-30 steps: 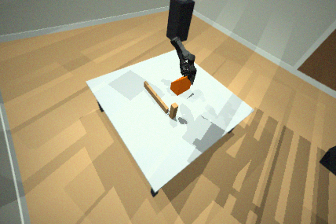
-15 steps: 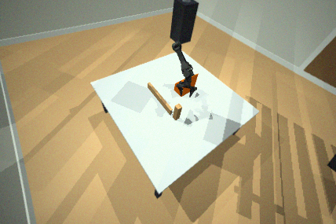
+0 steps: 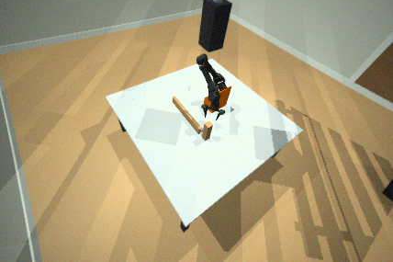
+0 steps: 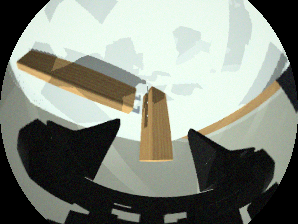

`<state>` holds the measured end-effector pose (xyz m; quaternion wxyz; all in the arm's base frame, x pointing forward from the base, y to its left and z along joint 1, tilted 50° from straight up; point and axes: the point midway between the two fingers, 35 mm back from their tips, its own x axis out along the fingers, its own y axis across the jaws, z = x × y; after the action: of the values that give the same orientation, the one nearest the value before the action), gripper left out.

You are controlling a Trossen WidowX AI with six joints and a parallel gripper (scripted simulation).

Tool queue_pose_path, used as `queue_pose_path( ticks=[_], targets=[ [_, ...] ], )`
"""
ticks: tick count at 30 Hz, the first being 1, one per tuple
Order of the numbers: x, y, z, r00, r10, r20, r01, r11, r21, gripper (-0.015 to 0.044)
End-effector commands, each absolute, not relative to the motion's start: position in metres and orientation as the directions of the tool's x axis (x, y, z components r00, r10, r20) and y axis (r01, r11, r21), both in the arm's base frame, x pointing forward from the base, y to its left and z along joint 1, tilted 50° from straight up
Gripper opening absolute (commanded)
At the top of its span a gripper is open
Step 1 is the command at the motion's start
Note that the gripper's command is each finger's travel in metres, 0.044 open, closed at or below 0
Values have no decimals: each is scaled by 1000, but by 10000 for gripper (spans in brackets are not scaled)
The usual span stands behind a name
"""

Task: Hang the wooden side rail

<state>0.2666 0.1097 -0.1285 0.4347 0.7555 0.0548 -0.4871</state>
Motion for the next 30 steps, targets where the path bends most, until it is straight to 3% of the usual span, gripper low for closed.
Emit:
queue_pose_path(
  ticks=[1, 20, 30],
  targets=[
    [266, 104, -131, 515, -356, -780, 476, -637, 606, 440],
    [266, 103, -131, 514, -356, -781, 485, -630, 606, 440],
    [272, 91, -130, 472, -293, -832, 854, -82, 513, 440]
  ],
)
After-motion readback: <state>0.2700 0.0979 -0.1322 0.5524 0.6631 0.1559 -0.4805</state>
